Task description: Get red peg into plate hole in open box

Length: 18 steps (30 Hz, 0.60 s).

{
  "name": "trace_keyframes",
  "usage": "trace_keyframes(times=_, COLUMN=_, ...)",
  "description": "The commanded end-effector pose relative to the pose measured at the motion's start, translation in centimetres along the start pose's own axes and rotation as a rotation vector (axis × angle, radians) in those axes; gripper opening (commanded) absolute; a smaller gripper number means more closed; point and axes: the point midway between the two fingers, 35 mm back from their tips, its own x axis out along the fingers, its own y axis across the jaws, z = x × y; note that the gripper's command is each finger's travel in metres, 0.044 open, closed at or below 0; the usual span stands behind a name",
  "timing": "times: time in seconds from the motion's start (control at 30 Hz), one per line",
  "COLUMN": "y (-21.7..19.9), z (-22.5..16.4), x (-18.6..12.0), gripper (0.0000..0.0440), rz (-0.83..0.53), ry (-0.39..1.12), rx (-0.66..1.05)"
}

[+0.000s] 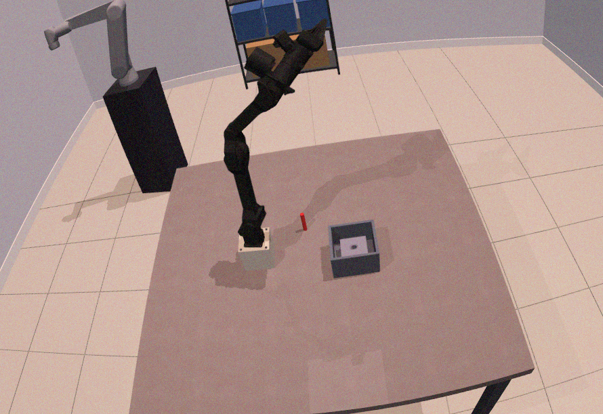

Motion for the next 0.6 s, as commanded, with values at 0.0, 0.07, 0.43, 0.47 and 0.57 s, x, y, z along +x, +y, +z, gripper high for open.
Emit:
trace_keyframes(times=0.0, y=-0.2, z=-0.4, x=0.0, gripper=0.0422, rz=-0.008, ry=0.003, rx=-0.007)
trace_keyframes(times=0.07, y=-0.6, z=-1.4, x=-0.1, gripper=0.0440, rz=-0.023, ry=0.020, rx=-0.005)
trace_keyframes(times=0.43, y=-2.3, z=-10.7, x=-2.0, gripper=0.0440, rz=-0.136, ry=0.221, rx=0.225)
trace_keyframes(times=0.47, y=-2.4, z=-11.5, x=-2.3, gripper=0.0440, rz=-0.146, ry=0.239, rx=0.252)
trace_keyframes(times=0.57, y=-2.3, z=-13.9, x=-3.0, gripper=0.0440, rz=-0.179, ry=0.292, rx=0.336)
